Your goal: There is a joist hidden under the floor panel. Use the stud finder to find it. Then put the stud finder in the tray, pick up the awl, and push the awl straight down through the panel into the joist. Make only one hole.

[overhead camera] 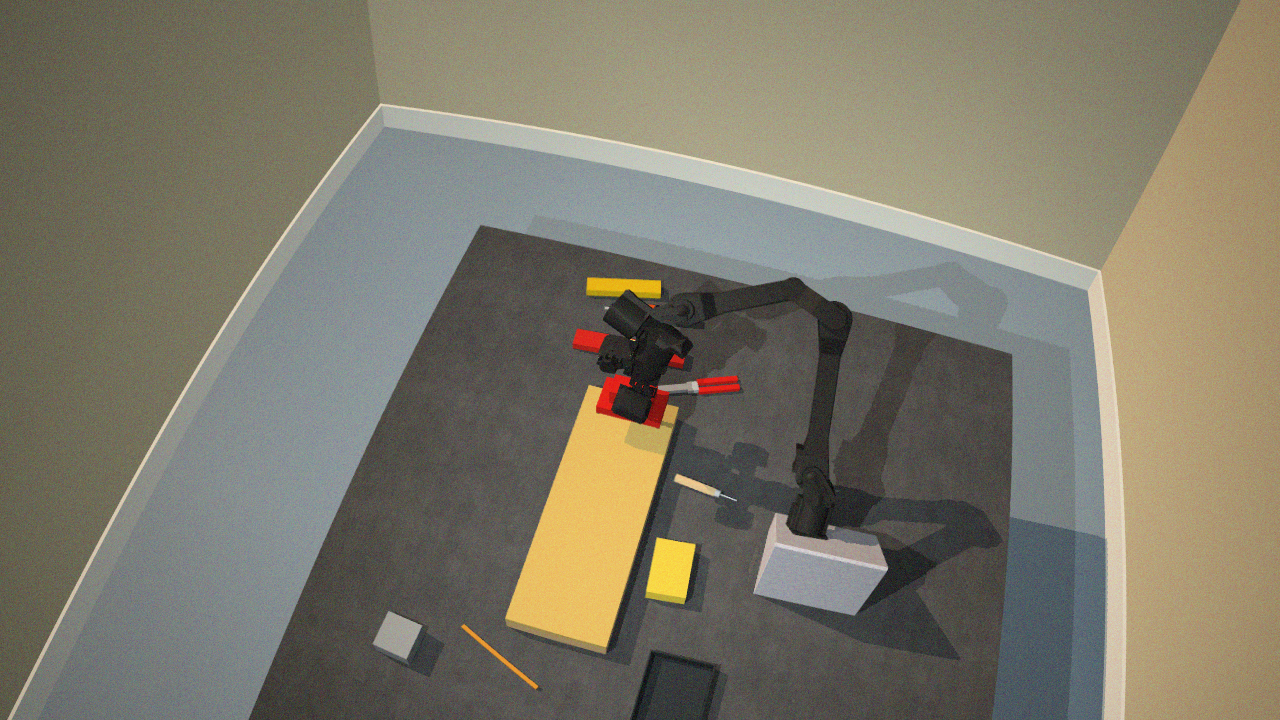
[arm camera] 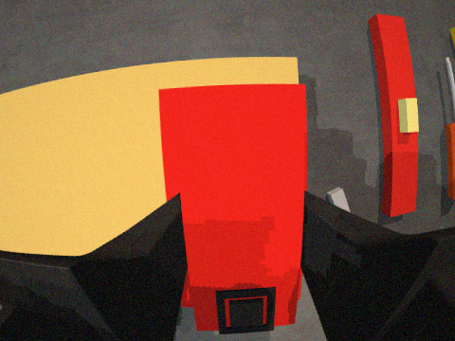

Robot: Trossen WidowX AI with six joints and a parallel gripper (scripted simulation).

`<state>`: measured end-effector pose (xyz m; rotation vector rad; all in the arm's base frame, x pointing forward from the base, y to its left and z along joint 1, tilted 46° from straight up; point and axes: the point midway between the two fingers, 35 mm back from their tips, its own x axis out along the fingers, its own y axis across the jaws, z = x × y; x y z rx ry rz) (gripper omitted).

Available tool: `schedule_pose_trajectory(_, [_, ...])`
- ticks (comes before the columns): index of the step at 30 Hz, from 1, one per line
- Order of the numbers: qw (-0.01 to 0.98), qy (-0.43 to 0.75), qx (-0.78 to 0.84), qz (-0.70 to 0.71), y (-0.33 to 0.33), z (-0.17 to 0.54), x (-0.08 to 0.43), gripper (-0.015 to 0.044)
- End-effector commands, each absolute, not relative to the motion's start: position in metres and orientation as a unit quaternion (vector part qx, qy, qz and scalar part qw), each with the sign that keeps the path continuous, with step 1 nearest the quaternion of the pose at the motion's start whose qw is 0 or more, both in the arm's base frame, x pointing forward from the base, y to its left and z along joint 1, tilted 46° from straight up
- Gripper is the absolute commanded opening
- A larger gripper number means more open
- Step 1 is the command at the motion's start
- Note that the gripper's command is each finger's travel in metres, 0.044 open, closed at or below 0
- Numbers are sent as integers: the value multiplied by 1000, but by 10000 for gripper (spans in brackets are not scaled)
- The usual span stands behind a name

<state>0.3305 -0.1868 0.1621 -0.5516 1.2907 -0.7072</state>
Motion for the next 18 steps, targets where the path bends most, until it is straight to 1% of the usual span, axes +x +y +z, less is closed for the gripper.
schedule_pose_trajectory(1, [710, 579, -250, -313, -189, 158, 332, 0])
schedule_pose_trajectory(18, [710, 578, -251, -314, -210, 139, 327, 0])
